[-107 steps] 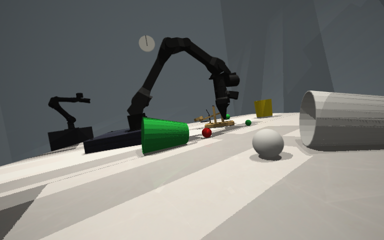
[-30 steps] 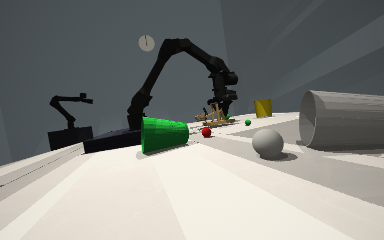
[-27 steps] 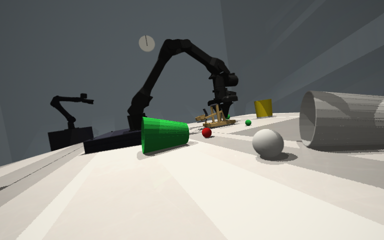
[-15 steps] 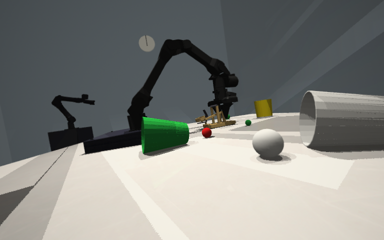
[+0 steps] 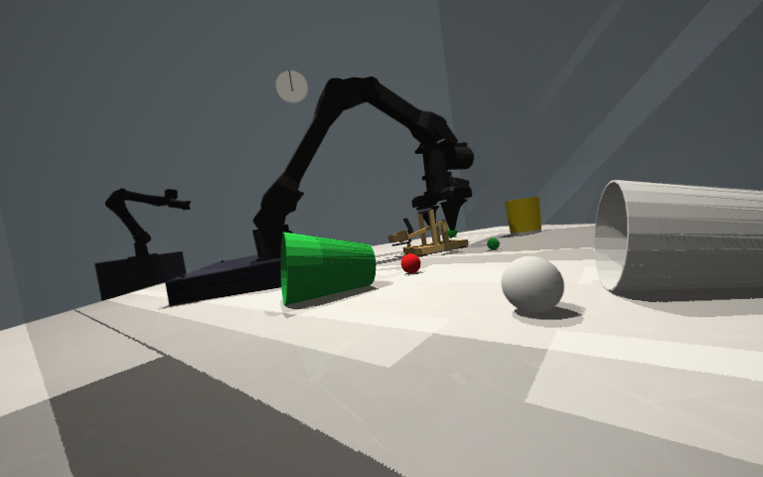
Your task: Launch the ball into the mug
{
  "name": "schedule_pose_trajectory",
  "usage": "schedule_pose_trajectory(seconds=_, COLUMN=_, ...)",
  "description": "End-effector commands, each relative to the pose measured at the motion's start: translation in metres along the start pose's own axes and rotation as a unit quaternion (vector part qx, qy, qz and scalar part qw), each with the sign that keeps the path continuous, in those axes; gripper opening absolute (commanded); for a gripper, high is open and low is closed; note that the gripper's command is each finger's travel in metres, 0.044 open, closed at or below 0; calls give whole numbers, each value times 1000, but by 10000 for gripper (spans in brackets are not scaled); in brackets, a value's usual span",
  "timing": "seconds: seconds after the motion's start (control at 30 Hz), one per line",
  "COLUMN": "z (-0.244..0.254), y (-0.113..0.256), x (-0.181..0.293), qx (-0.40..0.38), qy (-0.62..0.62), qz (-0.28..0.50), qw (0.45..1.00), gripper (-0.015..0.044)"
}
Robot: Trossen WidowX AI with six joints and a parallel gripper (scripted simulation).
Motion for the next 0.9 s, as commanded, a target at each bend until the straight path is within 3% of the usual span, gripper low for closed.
schedule_pose_trajectory(seconds=0.0, z=-1, y=52, x=-3, qx=2, qy=-1, qz=-11, qw=1000, gripper=440)
schedule_pose_trajectory(seconds=0.1, z=0, y=85, x=1, qx=2, qy=-1, qz=-11, qw=1000, gripper=440)
schedule_pose_trajectory(seconds=0.2, z=0, y=87, x=1, qx=2, qy=-1, qz=-11, qw=1000, gripper=440)
schedule_pose_trajectory(seconds=0.23, z=-1, y=73, x=-2, qx=3, qy=2, qz=-15, qw=1000, gripper=440)
schedule_pose_trajectory(seconds=0.47, z=0, y=80, x=3, qx=0, qy=2, qz=-11, qw=1000, gripper=440)
schedule_pose_trajectory(seconds=0.63, z=0, y=37, x=2, qx=0, qy=2, qz=-11, qw=1000, gripper=440)
schedule_pose_trajectory(seconds=0.87, z=0, y=34, x=2, qx=0, qy=2, qz=-11, qw=1000, gripper=440)
Point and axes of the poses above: the point midway between the two fingers, 35 mm back from their tips, its own y axis back along the fingers, its own z axis across the jaws, x = y × z, the point moved 4 cm from there along y, back along the fingers, and after that the axes turned 12 degrees about y, right-handed, at the moved point
